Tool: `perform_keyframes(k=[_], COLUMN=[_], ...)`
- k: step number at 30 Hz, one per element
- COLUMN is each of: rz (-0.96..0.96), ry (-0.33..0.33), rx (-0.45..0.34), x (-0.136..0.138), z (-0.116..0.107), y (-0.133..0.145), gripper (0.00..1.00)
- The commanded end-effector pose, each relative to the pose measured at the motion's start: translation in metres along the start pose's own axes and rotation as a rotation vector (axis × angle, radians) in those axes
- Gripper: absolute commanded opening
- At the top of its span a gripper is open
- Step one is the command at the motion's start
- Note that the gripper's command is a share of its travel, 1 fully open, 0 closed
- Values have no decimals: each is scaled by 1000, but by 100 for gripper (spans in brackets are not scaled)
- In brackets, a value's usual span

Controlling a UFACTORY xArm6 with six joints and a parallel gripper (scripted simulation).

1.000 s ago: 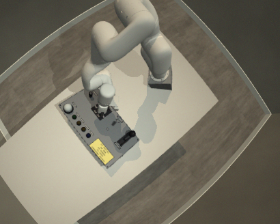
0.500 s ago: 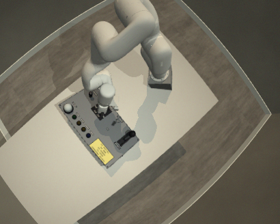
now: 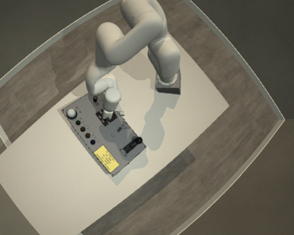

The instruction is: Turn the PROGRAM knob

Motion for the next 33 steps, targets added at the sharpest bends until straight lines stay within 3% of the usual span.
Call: perform_keyframes(k=[1,19,33], rz=[0,0,0], ry=[2,2,2], rx=[-2,-2,-2], x=[1,1,1], z=[-1,-9,-49], y=[1,1,1], gripper=[76,76,76])
Point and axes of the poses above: the point where the finger pads meet when closed, its own z axis out along the fingers, its own x axis across the jaws, y = z × x, the point moved 9 cm from there along -z, back along the fingers
